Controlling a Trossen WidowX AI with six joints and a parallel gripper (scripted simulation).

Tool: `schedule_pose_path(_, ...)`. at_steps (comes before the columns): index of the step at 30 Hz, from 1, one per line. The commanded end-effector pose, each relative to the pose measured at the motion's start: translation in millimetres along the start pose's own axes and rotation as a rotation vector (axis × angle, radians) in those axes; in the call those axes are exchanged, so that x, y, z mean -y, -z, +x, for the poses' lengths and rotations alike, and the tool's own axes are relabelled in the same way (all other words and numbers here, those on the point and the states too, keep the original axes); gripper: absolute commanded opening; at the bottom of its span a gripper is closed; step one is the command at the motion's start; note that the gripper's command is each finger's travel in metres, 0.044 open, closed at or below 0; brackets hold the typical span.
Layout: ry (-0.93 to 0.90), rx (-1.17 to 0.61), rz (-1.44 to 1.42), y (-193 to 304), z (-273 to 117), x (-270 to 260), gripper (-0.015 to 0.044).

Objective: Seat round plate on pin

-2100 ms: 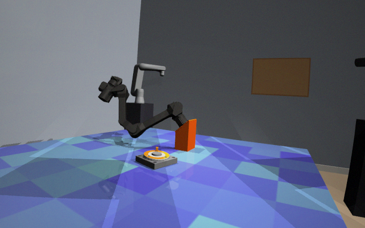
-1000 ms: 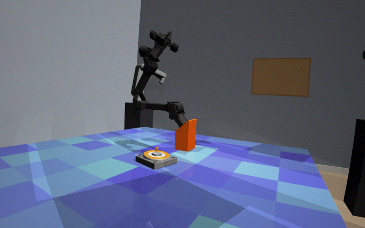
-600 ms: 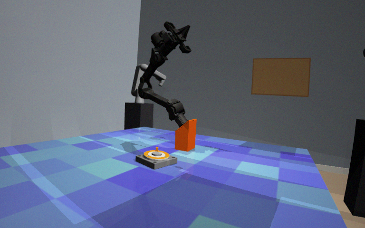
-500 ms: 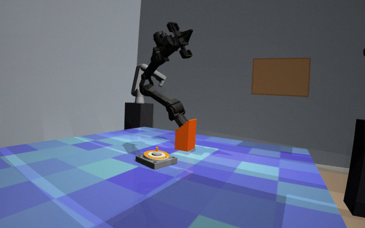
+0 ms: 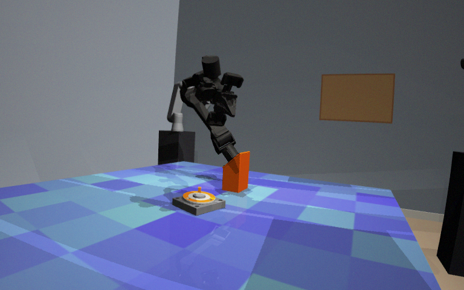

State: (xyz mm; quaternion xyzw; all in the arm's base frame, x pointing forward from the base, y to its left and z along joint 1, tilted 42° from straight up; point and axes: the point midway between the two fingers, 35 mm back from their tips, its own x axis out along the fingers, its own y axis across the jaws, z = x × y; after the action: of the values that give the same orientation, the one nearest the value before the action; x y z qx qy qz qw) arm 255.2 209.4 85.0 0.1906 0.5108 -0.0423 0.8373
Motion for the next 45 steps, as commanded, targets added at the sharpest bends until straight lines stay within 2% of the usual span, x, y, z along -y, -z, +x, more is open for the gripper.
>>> schedule_pose_path(1,0.32,-0.015,-0.14,-8.7,31.2,72.1,0.0)
schedule_pose_path(3,0.388,-0.027,-0.173,-10.3,35.2,87.6,0.0)
schedule_pose_path(7,0.775,-0.18,-0.394,-14.6,41.7,177.5,0.0)
schedule_pose_path(9,0.891,-0.263,-0.475,-14.2,38.0,204.9,0.0)
schedule_pose_path(18,0.907,-0.277,-0.487,-16.9,35.1,211.5,0.0)
schedule_pose_path(29,0.909,-0.276,-0.488,-18.8,59.7,251.4,0.0)
schedule_pose_path(45,0.91,-0.275,-0.488,-35.2,51.9,259.6,0.0)
